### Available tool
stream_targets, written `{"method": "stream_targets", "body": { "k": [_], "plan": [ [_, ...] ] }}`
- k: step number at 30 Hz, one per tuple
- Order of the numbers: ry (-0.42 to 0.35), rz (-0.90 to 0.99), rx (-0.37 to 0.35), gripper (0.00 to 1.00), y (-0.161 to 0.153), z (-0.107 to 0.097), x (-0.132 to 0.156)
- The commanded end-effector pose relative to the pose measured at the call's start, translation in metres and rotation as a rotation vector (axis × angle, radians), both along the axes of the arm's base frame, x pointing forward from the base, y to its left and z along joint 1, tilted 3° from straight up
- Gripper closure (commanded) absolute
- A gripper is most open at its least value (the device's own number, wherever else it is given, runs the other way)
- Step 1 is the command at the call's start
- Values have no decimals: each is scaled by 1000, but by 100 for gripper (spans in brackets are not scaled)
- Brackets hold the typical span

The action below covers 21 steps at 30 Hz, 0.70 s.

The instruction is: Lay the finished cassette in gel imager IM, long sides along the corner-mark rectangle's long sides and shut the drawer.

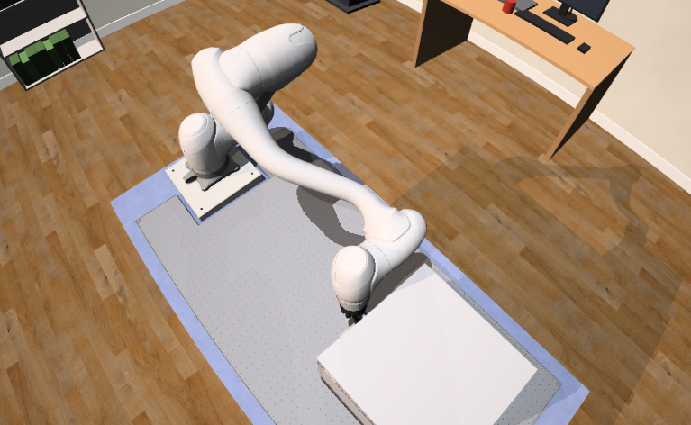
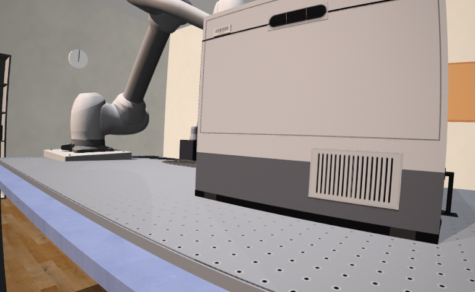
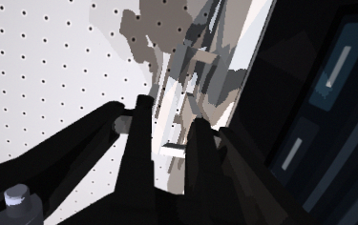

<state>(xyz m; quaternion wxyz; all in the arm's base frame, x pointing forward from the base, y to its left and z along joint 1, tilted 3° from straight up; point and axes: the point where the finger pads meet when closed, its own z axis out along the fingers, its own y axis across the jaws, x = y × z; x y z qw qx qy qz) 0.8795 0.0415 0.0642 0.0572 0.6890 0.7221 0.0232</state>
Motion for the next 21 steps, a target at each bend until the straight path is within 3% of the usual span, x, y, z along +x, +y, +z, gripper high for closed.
{"method": "stream_targets", "body": {
  "k": [1,21],
  "plan": [
    [0,0,0,73,0,0,0],
    [0,0,0,73,1,15,-2]
  ]
}}
